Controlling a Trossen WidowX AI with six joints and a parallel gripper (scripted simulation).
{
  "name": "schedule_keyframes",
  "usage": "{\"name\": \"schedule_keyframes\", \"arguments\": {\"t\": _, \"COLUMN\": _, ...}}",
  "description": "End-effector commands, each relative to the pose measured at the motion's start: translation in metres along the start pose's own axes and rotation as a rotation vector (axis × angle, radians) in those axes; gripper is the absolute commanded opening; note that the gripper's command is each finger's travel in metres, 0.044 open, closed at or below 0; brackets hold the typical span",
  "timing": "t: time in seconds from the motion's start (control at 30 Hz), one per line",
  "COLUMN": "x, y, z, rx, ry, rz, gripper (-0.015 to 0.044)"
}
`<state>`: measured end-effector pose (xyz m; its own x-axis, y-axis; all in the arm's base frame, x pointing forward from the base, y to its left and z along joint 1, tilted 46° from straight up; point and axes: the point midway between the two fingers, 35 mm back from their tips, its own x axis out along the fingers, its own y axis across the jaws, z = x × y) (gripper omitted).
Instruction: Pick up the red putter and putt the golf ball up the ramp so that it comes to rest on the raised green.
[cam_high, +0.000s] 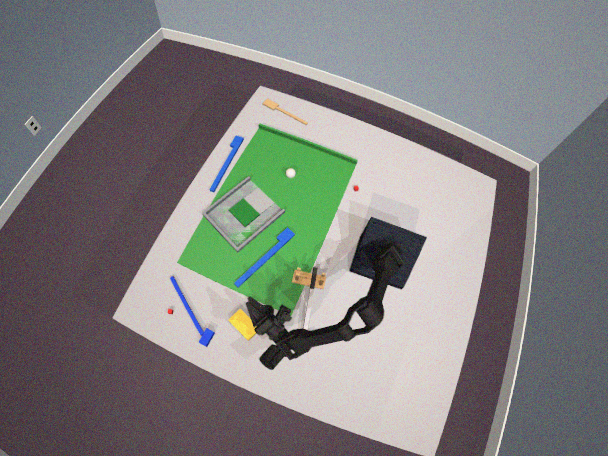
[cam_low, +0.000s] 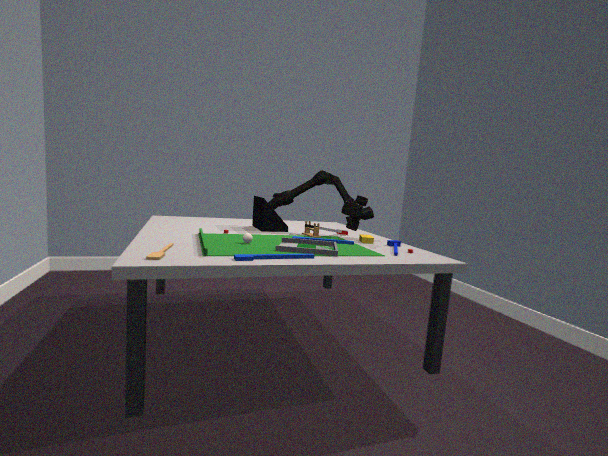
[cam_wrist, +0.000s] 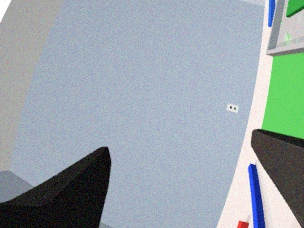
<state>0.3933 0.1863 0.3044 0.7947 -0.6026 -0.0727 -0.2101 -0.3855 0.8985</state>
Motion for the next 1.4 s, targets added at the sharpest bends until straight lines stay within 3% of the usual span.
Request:
{"name": "schedule_keyframes", "arguments": {"t": 0.0, "x": 0.001, "y": -0.001, "z": 0.000, "rx": -0.019, "ry": 0.003, "rz": -0.007, "gripper": 0.0426}}
{"name": "schedule_keyframes", "arguments": {"t": 0.33, "x": 0.038, "y": -0.047, "z": 0.033, "rx": -1.046, "ry": 0.302, "rz": -0.350, "gripper": 0.0440}}
{"name": "schedule_keyframes", "arguments": {"t": 0.7, "x": 0.028, "y": -0.089, "z": 0.096, "rx": -1.909, "ry": 1.060, "rz": -0.500, "gripper": 0.0440}}
{"name": "schedule_keyframes", "arguments": {"t": 1.03, "x": -0.001, "y": -0.098, "z": 0.131, "rx": -2.146, "ry": 1.664, "rz": -0.286, "gripper": 0.0440}}
{"name": "schedule_keyframes", "arguments": {"t": 1.37, "x": -0.038, "y": -0.092, "z": 0.158, "rx": -2.162, "ry": 2.176, "rz": 0.255, "gripper": 0.0440}}
